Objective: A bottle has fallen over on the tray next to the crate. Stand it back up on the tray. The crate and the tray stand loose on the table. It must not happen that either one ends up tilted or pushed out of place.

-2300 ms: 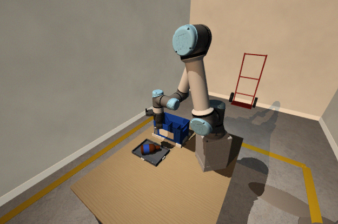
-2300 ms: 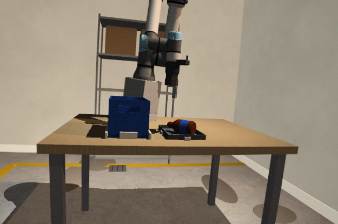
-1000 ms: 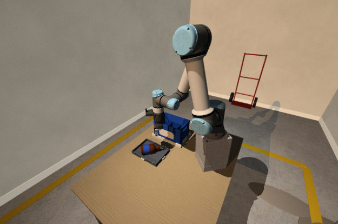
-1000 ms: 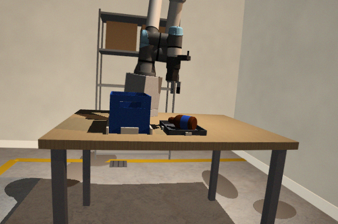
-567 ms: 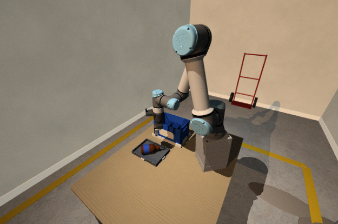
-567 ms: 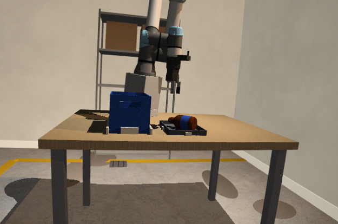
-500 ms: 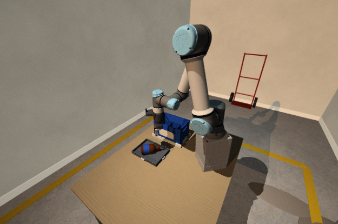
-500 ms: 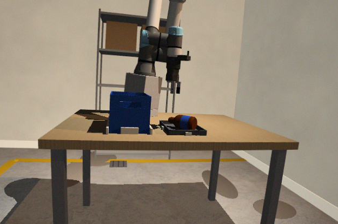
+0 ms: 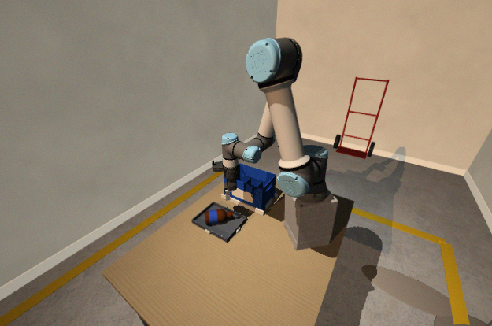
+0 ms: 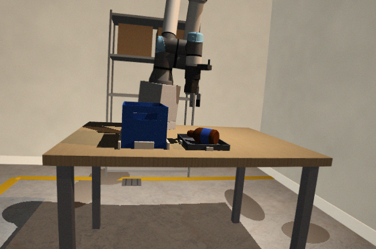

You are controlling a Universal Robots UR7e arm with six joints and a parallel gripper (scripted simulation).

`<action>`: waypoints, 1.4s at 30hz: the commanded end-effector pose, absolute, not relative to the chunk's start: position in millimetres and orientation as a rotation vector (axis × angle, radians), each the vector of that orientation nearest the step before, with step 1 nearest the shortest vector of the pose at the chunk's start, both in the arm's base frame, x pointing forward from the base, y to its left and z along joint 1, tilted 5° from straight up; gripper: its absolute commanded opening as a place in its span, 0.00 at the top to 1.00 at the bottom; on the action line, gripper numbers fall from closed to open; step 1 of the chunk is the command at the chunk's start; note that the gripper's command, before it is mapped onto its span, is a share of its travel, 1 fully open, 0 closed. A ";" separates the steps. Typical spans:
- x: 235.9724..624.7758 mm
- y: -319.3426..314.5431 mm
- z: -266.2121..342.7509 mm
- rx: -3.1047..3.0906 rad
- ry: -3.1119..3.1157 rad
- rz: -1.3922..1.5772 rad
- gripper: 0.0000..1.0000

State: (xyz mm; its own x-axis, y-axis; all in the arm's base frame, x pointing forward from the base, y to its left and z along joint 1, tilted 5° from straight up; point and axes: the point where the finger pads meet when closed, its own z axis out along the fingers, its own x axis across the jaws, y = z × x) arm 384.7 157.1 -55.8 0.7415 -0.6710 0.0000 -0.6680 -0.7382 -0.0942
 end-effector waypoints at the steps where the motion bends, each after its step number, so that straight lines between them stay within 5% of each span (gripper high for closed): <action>1: 386.0 157.7 -64.5 -2.848 1.097 -0.054 0.00; 42: 392.5 164.1 -159.9 -2.848 1.097 -0.054 0.00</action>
